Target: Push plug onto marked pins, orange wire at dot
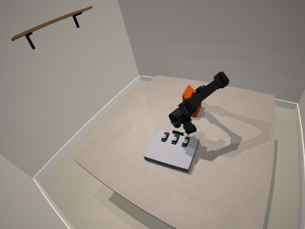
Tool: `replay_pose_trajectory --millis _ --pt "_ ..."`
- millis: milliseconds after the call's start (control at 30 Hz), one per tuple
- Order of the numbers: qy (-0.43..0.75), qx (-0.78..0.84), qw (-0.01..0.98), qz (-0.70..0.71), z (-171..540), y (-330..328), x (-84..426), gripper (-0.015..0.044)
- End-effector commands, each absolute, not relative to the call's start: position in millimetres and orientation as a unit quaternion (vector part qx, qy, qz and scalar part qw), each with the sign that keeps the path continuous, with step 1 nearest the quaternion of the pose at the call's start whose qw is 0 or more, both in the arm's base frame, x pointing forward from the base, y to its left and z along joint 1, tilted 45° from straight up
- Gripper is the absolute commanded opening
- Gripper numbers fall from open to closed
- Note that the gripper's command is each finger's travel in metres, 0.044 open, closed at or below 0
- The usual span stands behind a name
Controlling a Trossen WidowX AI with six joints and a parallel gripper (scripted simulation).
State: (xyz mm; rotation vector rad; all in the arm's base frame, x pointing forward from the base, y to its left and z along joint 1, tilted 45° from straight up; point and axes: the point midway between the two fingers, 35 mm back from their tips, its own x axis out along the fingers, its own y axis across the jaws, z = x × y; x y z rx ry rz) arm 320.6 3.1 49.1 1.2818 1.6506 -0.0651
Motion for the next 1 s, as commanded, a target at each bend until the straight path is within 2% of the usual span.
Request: replay_pose_trajectory --millis 0,967 --pt "0.682 0.502 0.533 0.008 44 -4 309 0.0" --pt "0.631 0.274 0.677 0.263 9 -23 233 0.0"
